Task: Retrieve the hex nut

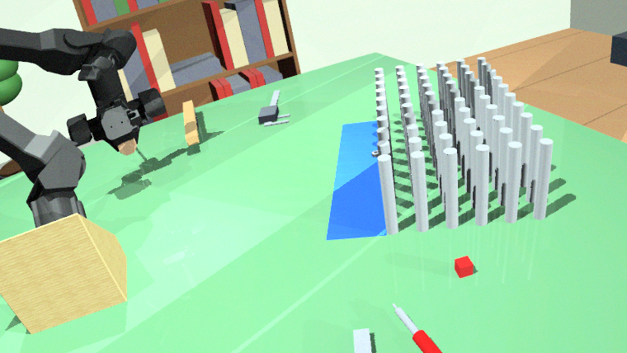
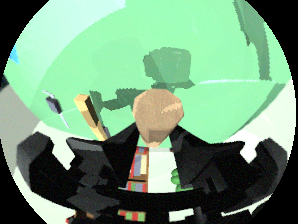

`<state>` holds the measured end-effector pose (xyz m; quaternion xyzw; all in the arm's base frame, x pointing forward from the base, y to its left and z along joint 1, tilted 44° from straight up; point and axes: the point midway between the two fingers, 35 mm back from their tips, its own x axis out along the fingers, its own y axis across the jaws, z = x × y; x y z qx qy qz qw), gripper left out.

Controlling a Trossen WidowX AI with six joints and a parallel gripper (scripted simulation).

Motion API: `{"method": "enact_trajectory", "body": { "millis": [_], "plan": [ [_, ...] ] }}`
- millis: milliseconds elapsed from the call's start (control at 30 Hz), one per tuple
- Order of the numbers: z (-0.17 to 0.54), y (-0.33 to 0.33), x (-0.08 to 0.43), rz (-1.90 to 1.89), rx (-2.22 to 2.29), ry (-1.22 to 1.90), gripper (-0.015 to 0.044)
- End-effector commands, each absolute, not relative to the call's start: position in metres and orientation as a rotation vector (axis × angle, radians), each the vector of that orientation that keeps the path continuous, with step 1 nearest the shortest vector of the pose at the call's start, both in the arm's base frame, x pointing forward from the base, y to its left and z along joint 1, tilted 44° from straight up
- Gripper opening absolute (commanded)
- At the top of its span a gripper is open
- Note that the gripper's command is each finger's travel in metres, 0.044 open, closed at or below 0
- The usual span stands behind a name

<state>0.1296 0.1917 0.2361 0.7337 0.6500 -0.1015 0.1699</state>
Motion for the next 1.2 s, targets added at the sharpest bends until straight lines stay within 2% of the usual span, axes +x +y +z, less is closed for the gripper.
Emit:
{"method": "enact_trajectory", "body": {
  "millis": [0,1167],
  "plan": [
    [0.235,0.193,0.13,-0.288,2.092,1.843,0.0],
    [0.227,0.206,0.132,-0.269,2.11,1.838,0.0]
  ]
}}
